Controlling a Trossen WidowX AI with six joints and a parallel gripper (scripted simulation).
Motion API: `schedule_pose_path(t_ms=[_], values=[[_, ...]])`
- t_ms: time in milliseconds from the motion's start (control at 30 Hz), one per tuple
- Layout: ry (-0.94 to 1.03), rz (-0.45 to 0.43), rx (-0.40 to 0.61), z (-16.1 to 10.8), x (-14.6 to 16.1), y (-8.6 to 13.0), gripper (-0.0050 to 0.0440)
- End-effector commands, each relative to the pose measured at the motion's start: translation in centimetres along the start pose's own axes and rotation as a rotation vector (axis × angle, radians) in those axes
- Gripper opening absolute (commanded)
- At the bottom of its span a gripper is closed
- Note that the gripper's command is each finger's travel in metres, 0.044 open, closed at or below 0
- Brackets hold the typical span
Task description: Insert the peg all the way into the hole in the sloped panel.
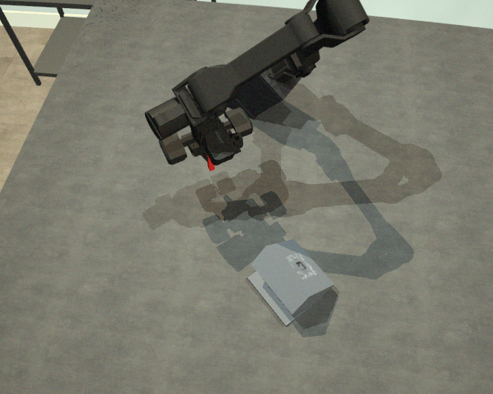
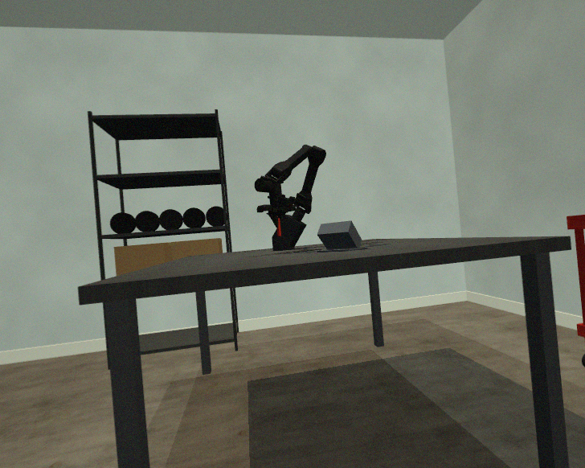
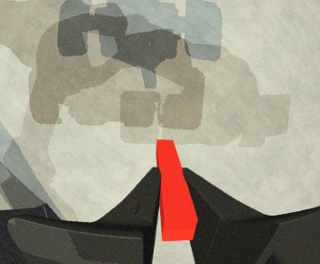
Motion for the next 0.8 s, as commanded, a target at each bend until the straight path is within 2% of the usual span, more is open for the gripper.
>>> schedule_pose_path(t_ms=[0, 767], values=[[0.02, -0.028, 0.001, 1.1, -0.3, 0.9, 0.0], [0.022, -0.043, 0.032, 8.1, 1.2, 1.5, 0.0]])
Point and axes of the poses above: the point midway between the two fingers, 35 mm back from their tips, its own y axis back along the fingers, its own x axis across the jaws, z = x × y, the point moved 4 cm from there along y, back along the fingers, and after that the axes turned 3 degrees about -y, right-handed, at the moved point
